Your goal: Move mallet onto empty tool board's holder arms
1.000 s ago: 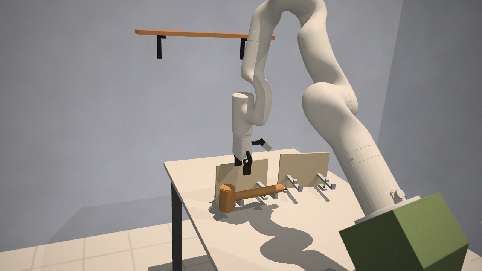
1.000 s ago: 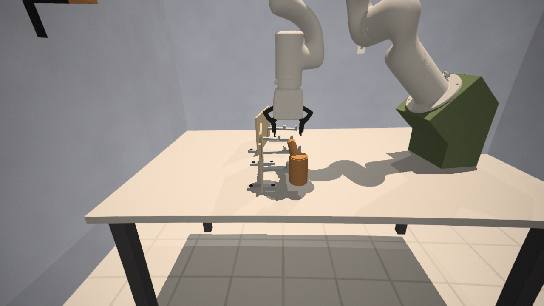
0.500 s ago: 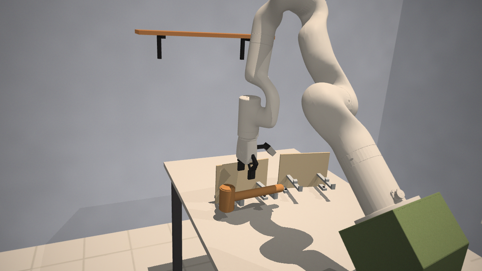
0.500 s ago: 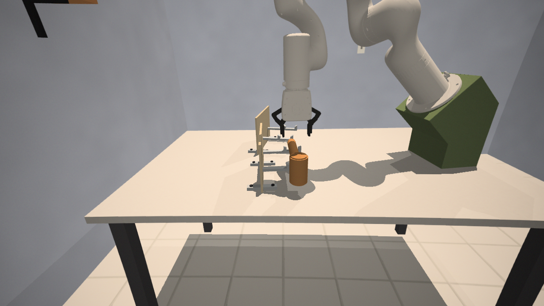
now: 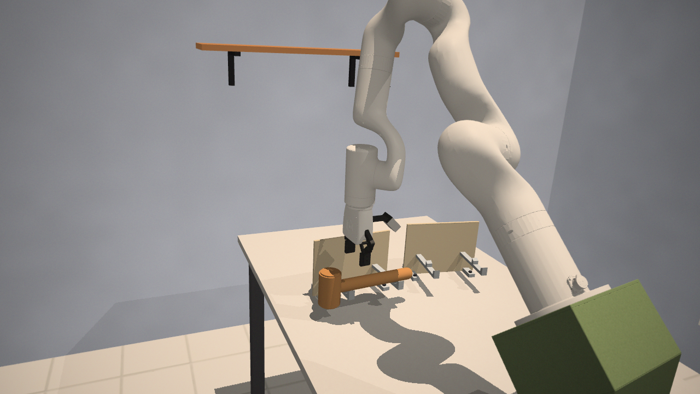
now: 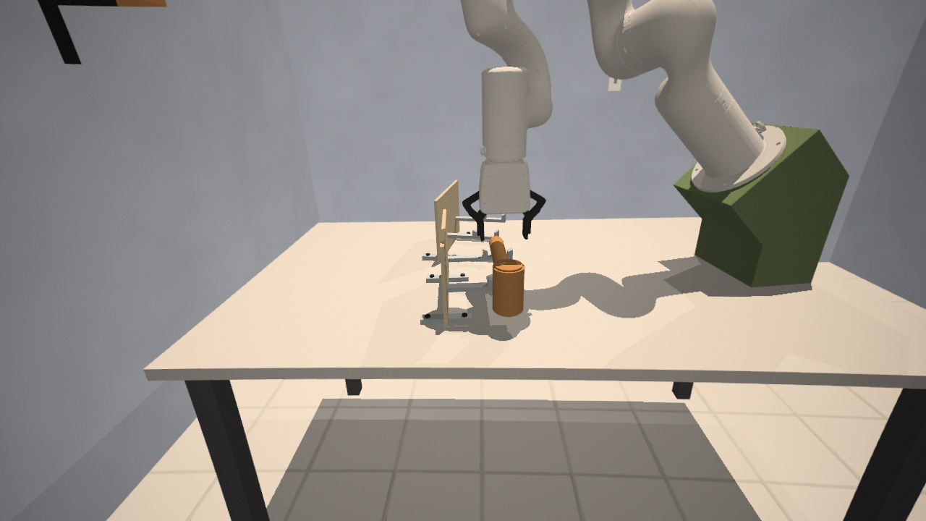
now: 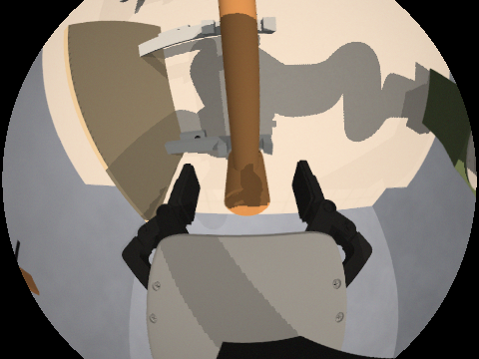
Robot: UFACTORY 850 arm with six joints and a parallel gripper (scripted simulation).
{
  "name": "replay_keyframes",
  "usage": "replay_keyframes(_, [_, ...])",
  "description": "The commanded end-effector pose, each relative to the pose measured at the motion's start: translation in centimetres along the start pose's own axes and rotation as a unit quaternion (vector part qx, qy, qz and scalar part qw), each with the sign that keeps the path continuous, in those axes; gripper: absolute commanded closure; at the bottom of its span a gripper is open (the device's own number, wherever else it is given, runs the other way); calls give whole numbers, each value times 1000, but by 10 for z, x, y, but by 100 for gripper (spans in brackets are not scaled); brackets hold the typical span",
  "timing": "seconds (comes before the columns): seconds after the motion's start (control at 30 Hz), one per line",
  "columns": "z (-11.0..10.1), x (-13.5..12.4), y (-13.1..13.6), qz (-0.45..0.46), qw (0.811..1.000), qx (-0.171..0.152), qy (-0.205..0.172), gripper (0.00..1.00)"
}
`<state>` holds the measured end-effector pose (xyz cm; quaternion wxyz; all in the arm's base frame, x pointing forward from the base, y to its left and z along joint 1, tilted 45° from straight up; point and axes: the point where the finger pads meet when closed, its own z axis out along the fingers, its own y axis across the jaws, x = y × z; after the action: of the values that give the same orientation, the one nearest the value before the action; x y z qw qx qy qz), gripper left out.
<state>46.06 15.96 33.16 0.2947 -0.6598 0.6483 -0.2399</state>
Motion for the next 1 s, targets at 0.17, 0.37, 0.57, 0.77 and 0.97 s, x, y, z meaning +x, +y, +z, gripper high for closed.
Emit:
replay_keyframes(0.17, [41,-1,-1,0,1000,3,-2,0])
replay_keyframes(0.37, [74,-1,-1,0,1000,3,-3,0])
replay_keyframes(0.57, [84,-1,0,0,1000,3,-3,0])
replay_keyframes(0.77, [85,-1,0,0,1000,3,-4,0])
replay_keyframes(0.97, [85,-1,0,0,1000,3,-4,0])
